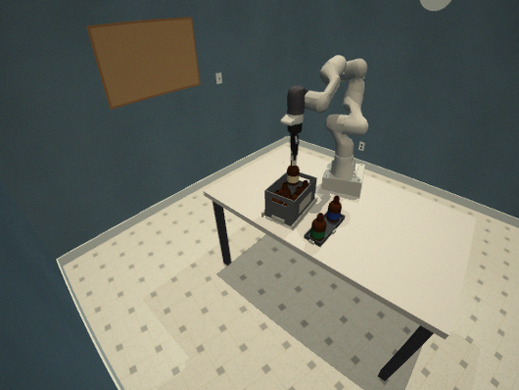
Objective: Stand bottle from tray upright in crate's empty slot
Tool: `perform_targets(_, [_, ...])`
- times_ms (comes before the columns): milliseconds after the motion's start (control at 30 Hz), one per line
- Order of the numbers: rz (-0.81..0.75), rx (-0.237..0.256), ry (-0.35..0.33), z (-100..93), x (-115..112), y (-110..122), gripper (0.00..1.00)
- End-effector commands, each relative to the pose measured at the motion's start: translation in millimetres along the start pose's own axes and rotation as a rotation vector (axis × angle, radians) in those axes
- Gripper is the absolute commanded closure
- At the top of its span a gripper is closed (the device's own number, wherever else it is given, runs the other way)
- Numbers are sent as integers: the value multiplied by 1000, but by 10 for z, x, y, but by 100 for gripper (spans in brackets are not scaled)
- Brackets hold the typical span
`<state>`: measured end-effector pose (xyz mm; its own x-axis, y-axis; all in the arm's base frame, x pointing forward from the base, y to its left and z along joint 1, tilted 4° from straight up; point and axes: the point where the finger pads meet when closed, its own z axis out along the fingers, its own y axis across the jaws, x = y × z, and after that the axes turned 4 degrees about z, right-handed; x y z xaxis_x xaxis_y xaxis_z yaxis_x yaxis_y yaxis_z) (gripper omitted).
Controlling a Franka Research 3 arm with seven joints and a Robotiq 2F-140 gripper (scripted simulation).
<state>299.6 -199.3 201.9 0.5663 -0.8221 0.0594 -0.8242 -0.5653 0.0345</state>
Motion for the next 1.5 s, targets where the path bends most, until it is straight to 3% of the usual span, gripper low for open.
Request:
perform_targets(0, [4,4,10,25,33,-9,100])
perform_targets(1467, [4,4,10,79,34,-9,100])
